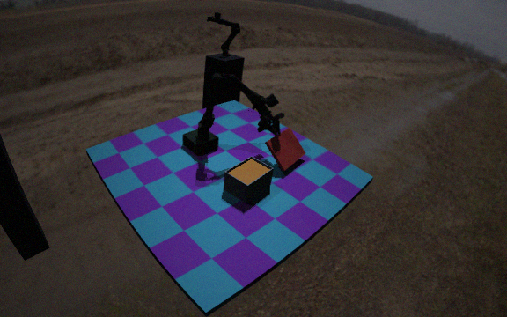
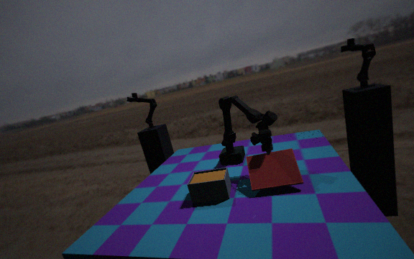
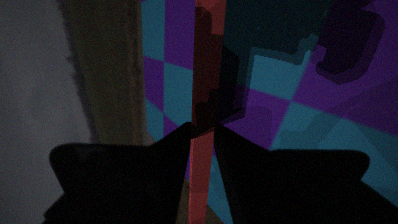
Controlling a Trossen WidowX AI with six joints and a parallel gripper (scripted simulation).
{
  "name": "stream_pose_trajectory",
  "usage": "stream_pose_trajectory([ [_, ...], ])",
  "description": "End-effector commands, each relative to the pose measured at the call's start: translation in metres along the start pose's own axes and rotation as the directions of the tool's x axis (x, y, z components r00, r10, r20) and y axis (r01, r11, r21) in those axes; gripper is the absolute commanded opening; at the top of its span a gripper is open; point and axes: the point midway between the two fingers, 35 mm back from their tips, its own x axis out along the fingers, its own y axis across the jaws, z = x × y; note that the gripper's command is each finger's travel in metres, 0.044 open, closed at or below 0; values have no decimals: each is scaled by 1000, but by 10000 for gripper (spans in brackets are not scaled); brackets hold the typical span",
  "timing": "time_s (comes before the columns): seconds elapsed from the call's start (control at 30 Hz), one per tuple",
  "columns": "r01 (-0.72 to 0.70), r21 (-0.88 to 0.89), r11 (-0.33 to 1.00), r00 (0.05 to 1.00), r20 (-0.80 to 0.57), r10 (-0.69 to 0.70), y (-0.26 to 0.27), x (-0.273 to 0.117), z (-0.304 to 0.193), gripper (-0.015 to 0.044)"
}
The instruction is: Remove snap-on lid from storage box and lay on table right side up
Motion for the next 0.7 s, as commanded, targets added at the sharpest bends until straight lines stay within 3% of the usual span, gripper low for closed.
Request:
stream_pose_trajectory([
  [0.0, -4, 1, 1000, 1000, 3, 4, -2, 3, 0, 0],
  [0.67, -4, 1, 1000, 1000, 3, 4, -14, 13, 0, 0],
])
